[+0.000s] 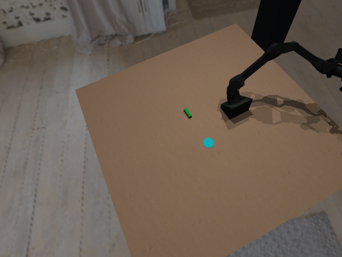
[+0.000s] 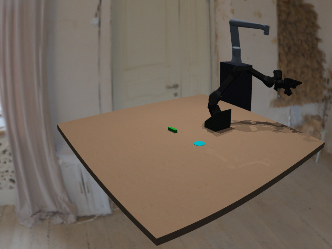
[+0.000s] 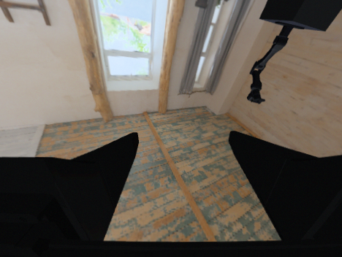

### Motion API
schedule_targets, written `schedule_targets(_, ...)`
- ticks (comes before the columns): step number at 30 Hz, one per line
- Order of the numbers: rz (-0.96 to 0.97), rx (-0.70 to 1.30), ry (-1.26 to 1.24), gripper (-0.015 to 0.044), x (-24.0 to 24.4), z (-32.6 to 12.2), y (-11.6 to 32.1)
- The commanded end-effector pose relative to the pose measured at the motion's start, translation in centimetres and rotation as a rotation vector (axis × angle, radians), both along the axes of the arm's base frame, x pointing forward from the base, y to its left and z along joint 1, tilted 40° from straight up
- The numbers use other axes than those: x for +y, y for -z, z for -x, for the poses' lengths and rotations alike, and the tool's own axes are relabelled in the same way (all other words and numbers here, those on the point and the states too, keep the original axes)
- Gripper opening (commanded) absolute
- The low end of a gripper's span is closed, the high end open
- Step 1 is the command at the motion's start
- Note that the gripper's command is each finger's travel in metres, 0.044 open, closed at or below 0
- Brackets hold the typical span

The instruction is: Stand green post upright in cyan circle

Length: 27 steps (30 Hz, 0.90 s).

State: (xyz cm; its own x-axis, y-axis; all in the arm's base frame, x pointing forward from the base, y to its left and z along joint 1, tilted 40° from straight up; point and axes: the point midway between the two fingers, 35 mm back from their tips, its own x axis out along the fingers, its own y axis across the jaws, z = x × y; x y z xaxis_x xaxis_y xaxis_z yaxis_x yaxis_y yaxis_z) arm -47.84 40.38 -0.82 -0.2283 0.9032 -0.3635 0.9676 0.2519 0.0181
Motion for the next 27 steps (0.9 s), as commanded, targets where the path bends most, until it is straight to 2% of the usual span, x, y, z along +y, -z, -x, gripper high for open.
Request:
schedule_targets(1, 0.003, 0.005, 0.007, 0.0374, 0.2, -0.2, 0.0)
schedule_targets(6, 0.070, 0.151, 0.193, 0.0242, 4.6, -5.4, -0.8)
schedule_targets(7, 0.082, 0.185, 0.237, 0.0233, 5.5, -6.7, -0.9)
schedule_targets(17, 0.150, 0.543, 0.690, 0.0233, 12.3, -20.7, -2.6)
schedule_targets(27, 0.099, 0.920, 1.151, 0.0233, 14.7, -35.5, -4.3)
